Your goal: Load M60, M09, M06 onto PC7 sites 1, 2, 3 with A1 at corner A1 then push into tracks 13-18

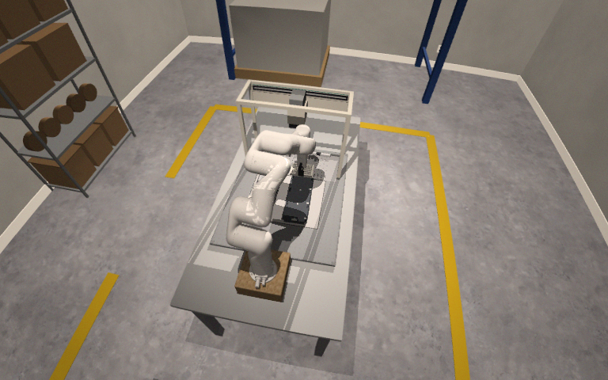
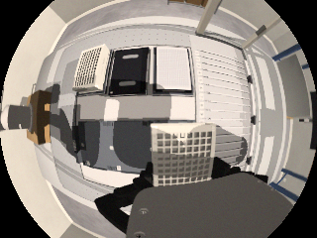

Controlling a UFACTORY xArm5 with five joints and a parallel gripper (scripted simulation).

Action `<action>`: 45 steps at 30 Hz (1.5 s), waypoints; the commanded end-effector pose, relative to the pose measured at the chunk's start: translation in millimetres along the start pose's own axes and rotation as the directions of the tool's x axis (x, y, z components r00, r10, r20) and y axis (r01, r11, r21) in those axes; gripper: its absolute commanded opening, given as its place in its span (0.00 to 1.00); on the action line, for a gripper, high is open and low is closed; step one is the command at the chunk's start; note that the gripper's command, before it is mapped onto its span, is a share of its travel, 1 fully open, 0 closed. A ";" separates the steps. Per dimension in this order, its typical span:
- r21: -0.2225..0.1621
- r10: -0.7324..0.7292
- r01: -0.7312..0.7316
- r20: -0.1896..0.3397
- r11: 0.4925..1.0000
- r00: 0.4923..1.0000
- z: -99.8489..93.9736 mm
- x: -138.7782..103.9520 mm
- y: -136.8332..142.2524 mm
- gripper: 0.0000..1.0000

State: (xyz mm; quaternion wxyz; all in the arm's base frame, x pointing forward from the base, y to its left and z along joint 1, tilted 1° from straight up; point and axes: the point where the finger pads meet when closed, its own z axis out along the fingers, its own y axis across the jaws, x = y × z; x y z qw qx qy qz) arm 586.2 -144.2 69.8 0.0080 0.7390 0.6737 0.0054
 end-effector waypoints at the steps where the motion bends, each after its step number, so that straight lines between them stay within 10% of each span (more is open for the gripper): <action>1: -0.005 0.000 0.000 -0.011 1.000 1.000 2.0 -0.2 1.2 0.00; 45: -0.005 0.000 0.000 -0.011 1.000 1.000 68.7 0.6 1.4 0.00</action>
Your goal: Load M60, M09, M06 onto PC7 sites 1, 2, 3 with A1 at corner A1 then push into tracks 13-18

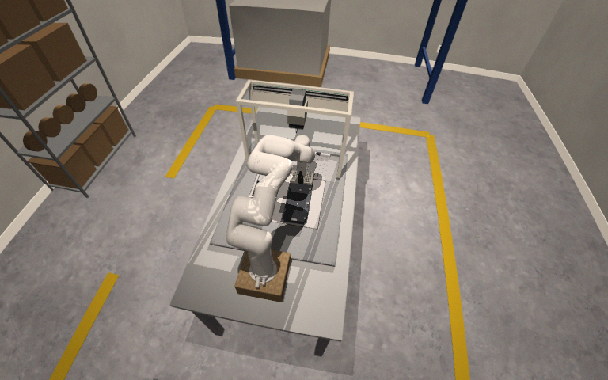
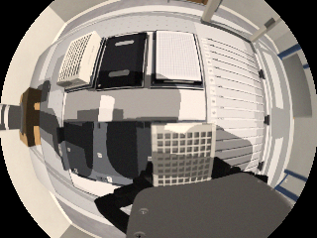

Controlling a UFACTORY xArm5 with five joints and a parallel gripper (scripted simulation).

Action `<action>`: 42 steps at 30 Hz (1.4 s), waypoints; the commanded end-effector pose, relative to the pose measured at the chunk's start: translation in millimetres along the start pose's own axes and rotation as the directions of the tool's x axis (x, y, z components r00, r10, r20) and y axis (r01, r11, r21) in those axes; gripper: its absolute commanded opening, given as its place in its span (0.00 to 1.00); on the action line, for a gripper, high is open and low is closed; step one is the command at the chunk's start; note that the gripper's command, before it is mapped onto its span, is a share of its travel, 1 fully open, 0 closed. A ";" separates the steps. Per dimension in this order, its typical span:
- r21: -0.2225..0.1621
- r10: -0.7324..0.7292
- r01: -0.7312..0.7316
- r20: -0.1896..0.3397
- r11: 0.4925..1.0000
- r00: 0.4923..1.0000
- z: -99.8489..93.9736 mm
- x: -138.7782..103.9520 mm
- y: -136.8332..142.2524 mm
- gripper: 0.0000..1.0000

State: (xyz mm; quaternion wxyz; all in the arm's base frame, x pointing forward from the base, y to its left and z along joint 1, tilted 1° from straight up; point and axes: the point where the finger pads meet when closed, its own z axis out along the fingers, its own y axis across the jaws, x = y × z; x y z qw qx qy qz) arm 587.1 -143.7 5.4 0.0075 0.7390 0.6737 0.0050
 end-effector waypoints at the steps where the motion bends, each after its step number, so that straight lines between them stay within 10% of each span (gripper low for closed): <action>1: -0.007 0.000 0.000 -0.011 1.000 1.000 6.0 -0.2 1.8 0.00; 42: -0.006 0.000 0.000 -0.011 1.000 1.000 30.2 0.1 1.9 0.00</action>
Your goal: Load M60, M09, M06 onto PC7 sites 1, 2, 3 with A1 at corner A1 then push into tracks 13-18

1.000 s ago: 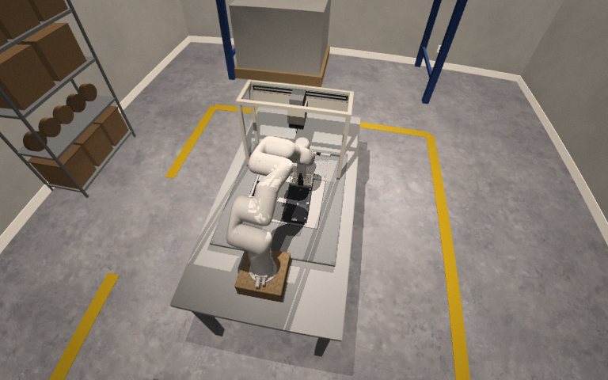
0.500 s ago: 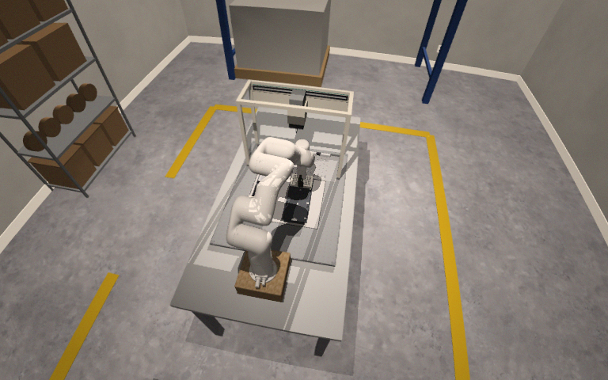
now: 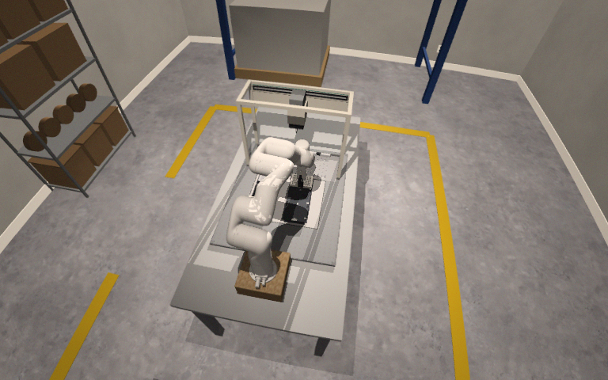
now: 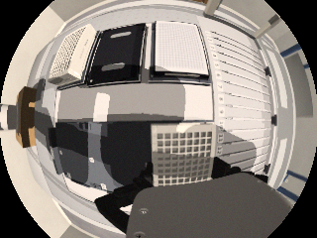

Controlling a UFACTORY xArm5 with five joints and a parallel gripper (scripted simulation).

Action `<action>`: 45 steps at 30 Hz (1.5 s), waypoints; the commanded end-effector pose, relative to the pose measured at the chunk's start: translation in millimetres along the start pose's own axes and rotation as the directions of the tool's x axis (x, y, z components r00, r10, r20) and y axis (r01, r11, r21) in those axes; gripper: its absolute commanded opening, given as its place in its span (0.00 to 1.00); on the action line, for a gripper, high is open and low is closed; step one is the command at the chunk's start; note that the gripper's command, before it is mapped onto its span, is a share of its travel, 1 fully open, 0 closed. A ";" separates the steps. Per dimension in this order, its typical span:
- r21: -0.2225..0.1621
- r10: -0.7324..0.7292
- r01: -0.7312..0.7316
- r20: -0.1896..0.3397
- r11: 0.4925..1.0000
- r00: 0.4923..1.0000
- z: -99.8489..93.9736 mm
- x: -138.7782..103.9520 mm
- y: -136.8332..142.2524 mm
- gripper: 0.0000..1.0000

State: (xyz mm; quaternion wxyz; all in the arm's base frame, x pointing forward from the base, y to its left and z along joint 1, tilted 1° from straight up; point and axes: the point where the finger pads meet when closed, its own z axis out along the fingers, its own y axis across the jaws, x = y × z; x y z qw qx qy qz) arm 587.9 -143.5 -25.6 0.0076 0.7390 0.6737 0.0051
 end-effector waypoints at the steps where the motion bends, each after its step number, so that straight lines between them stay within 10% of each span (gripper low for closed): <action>1: -0.006 0.000 0.000 -0.011 1.000 1.000 -0.2 -0.2 1.7 0.00; 37: -0.006 0.000 0.000 -0.011 1.000 1.000 10.7 -0.1 1.7 0.00; 38: -0.006 0.000 0.000 -0.011 1.000 1.000 11.3 -0.1 1.7 1.00; 45: -0.006 0.000 0.000 -0.011 1.000 1.000 11.3 -0.1 1.7 1.00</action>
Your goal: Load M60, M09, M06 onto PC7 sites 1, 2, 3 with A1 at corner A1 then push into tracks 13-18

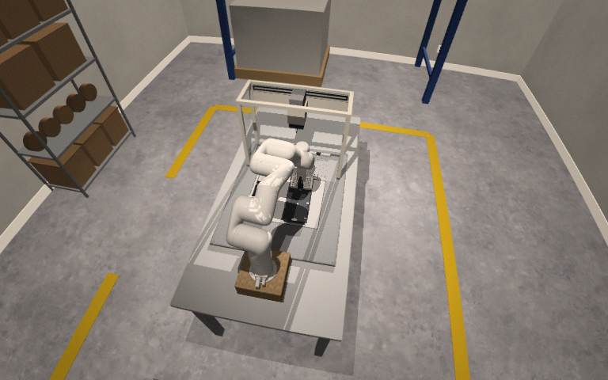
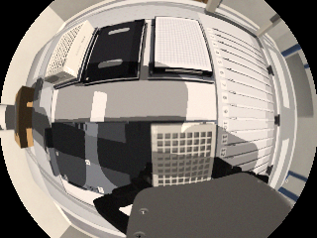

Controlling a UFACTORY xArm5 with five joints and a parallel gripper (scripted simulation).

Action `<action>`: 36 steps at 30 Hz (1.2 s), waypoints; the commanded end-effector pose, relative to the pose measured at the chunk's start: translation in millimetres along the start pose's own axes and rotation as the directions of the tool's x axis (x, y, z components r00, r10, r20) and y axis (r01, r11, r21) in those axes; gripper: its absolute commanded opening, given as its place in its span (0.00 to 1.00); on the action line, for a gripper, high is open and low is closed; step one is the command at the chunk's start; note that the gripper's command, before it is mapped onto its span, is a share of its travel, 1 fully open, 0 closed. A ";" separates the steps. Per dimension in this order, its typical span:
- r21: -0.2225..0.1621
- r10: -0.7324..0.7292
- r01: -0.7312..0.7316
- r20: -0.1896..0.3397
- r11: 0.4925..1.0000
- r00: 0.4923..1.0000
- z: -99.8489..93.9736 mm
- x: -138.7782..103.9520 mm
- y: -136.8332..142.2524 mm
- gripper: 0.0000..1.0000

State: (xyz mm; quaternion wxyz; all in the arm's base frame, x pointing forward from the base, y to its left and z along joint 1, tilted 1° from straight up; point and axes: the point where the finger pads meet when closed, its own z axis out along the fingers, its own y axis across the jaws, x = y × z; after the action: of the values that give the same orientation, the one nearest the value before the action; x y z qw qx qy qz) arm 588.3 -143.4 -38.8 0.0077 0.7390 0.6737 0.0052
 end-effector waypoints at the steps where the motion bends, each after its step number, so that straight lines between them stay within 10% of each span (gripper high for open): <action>1: -0.006 0.000 0.000 -0.011 1.000 1.000 -1.9 -0.3 1.6 1.00; 36: -0.006 0.000 0.000 -0.011 1.000 1.000 -16.9 -0.4 1.6 1.00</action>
State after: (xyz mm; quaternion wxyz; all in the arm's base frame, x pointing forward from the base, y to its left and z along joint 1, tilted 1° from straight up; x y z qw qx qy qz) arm 588.2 -143.5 -30.0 0.0078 0.7390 0.6737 0.0053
